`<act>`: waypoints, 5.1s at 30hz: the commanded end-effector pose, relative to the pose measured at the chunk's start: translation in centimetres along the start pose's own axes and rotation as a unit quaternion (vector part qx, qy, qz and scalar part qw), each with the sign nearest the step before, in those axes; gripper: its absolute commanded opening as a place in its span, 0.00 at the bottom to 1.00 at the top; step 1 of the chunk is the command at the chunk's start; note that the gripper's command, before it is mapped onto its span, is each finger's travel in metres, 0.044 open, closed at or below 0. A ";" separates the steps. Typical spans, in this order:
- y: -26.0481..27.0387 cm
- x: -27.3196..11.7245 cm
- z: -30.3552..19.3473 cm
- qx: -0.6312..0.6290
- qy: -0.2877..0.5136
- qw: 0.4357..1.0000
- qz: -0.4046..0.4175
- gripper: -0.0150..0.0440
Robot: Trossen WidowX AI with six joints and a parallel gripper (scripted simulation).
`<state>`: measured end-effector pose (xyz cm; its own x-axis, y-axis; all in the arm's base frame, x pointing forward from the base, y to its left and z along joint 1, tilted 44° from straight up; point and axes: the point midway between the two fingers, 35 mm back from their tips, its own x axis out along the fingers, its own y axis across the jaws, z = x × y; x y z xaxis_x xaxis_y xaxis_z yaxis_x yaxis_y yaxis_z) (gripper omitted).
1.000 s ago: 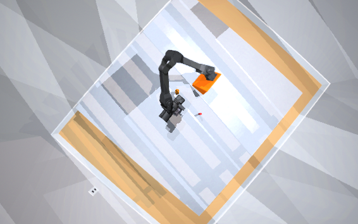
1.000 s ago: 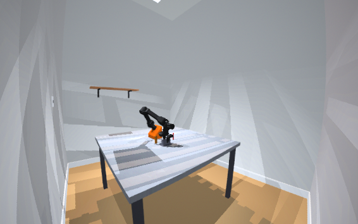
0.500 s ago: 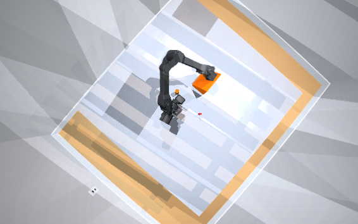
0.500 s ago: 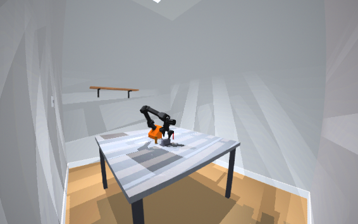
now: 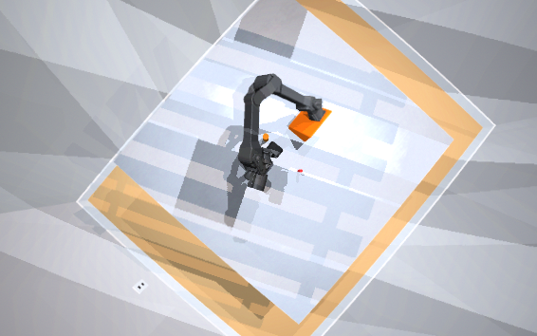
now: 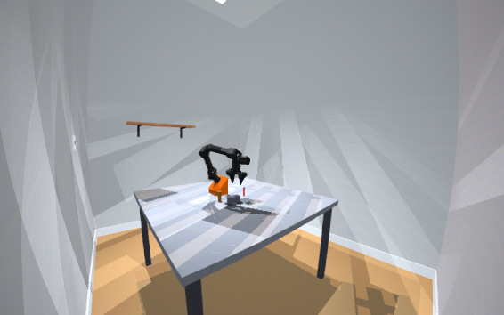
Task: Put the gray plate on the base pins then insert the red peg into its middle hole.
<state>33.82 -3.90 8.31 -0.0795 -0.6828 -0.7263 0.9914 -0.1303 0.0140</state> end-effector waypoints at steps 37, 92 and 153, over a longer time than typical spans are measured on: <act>-8.8 6.5 -16.0 -0.189 0.001 0.982 -0.005 1.00; -8.8 9.0 -15.9 -0.189 0.000 0.982 -0.005 0.25; -2.3 2.6 -7.0 -0.192 0.008 0.981 0.000 0.25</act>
<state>31.80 0.30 1.03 -0.0829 -0.6670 -0.7405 0.9582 0.1507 -0.2430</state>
